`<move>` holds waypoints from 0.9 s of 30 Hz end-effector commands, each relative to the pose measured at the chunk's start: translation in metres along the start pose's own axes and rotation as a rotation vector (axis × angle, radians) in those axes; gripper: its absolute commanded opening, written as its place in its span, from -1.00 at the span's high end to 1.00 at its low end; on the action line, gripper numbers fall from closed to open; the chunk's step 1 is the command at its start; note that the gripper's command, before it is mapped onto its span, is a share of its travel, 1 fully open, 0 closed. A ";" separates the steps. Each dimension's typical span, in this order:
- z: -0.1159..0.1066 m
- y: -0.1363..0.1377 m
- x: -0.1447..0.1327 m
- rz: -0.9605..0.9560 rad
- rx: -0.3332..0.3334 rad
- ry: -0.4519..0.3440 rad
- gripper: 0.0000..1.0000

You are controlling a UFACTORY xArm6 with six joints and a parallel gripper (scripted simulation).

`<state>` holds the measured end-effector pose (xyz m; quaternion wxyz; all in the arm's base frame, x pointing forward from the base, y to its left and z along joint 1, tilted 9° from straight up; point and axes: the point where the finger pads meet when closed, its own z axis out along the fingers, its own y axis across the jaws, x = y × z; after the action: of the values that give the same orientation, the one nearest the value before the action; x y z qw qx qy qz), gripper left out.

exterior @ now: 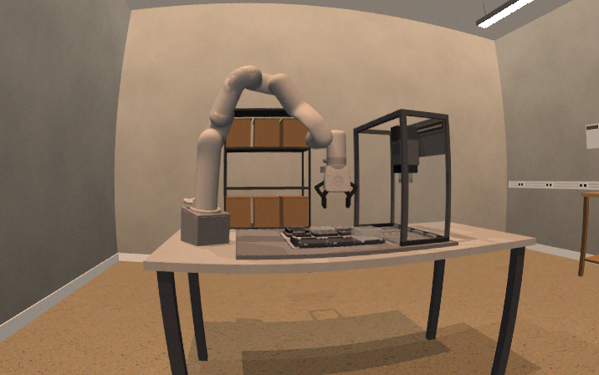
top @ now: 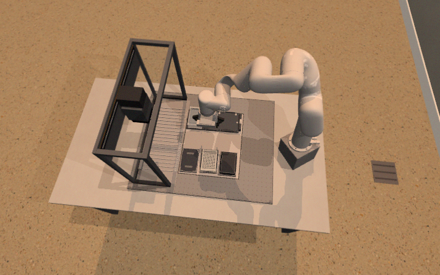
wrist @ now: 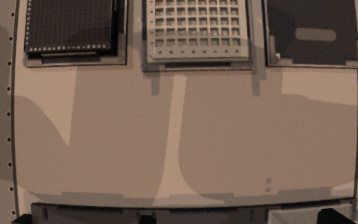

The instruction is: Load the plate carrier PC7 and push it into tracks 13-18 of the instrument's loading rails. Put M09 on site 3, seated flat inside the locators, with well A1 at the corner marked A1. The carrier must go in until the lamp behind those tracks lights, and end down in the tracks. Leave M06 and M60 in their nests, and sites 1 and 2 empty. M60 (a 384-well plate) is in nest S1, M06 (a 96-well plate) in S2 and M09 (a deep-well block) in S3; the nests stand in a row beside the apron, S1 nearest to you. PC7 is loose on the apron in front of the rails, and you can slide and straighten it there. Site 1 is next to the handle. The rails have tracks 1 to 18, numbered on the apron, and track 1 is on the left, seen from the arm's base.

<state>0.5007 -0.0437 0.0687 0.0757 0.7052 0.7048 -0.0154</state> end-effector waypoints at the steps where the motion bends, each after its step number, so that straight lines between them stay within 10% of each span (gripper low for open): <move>1: 0.002 -0.008 0.009 0.001 -0.008 -0.002 -1.00; 27: 0.021 -0.009 0.010 0.001 -0.008 -0.003 -1.00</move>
<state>0.4913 -0.0357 0.0503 0.0778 0.7055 0.7043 -0.0150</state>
